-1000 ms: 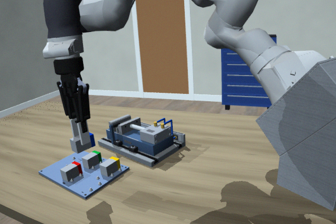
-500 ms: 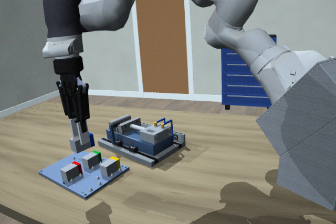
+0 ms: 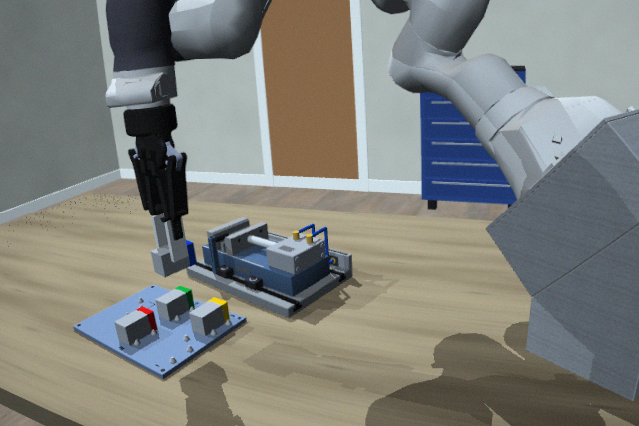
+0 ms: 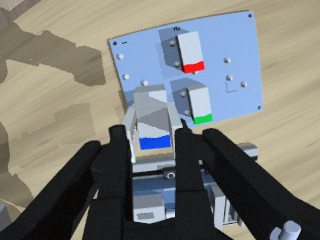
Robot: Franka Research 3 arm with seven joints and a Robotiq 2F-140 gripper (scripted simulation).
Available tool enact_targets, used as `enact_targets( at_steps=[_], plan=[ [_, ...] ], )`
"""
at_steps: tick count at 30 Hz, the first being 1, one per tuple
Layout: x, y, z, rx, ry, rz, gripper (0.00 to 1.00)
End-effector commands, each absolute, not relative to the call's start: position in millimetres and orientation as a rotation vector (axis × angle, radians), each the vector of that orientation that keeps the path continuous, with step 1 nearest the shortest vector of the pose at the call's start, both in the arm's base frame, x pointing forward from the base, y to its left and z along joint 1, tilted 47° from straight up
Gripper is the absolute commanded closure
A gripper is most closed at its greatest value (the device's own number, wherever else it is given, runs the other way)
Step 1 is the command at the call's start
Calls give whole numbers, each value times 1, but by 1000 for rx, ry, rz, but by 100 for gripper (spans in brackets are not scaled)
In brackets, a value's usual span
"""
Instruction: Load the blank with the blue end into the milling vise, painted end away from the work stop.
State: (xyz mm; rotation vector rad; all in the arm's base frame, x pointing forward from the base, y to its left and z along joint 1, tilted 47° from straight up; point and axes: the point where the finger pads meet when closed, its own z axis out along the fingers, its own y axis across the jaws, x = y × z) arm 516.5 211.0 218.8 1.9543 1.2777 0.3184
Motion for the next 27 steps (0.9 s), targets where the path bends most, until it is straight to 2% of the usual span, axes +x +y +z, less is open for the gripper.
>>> enact_targets(
  at_steps=[1,8,20,27],
  plan=[
    [516,214,219,1939,1302,319,100],
    [513,168,243,1939,1302,319,100],
    [513,168,243,1939,1302,319,100],
    [509,122,267,1939,1302,319,100]
  ],
)
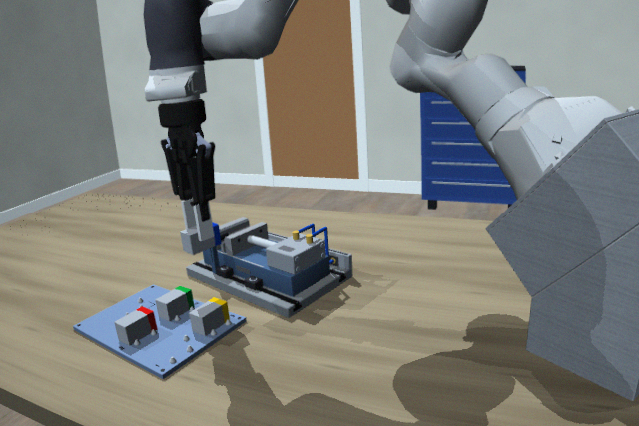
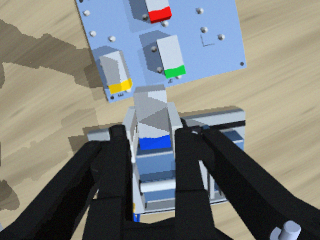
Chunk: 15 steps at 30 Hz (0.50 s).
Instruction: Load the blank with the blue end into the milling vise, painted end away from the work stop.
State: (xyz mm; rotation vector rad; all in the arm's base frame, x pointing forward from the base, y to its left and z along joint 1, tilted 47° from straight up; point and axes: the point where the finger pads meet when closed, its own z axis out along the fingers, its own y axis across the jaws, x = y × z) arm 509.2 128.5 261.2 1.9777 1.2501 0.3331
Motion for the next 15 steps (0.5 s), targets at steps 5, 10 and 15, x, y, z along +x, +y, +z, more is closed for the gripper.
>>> enact_targets(
  at_steps=[5,10,15],
  plan=[
    [509,122,267,1939,1302,319,100],
    [509,122,267,1939,1302,319,100],
    [505,77,292,1939,1302,319,100]
  ],
)
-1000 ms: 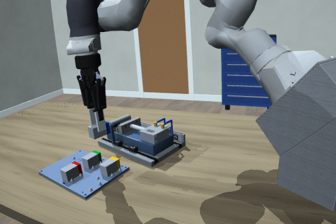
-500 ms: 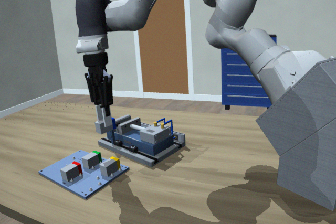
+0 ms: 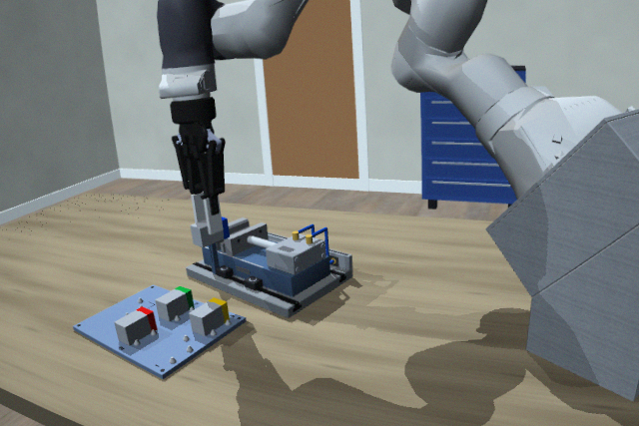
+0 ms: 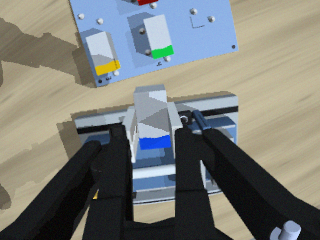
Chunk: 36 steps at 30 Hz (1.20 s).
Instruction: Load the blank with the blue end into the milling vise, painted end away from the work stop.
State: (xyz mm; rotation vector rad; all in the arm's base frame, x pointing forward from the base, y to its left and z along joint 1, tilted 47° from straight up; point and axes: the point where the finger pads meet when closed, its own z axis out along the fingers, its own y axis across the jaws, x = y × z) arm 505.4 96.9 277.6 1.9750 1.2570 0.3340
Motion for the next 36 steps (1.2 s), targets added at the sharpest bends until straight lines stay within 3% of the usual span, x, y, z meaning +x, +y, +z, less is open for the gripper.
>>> enact_targets(
  at_steps=[1,29,36],
  plan=[
    [505,77,292,1939,1302,319,100],
    [502,34,317,1939,1302,319,100],
    [498,-14,346,1939,1302,319,100]
  ],
)
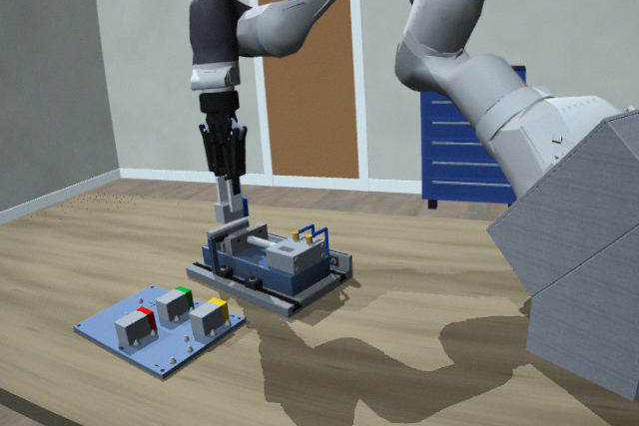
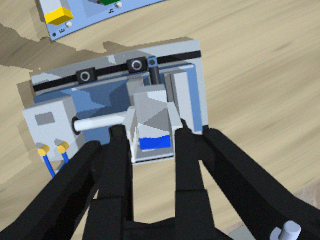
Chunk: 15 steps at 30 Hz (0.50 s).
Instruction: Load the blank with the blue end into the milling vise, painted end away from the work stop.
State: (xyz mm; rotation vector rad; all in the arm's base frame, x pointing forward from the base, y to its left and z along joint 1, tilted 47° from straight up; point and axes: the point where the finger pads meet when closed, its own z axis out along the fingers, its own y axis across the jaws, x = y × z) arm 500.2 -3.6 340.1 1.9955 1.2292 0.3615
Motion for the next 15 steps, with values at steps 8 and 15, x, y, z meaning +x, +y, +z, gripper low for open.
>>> enact_targets(
  at_steps=[8,15],
  plan=[
    [498,-14,346,1939,1302,319,100],
    [495,-41,363,1939,1302,319,100]
  ],
)
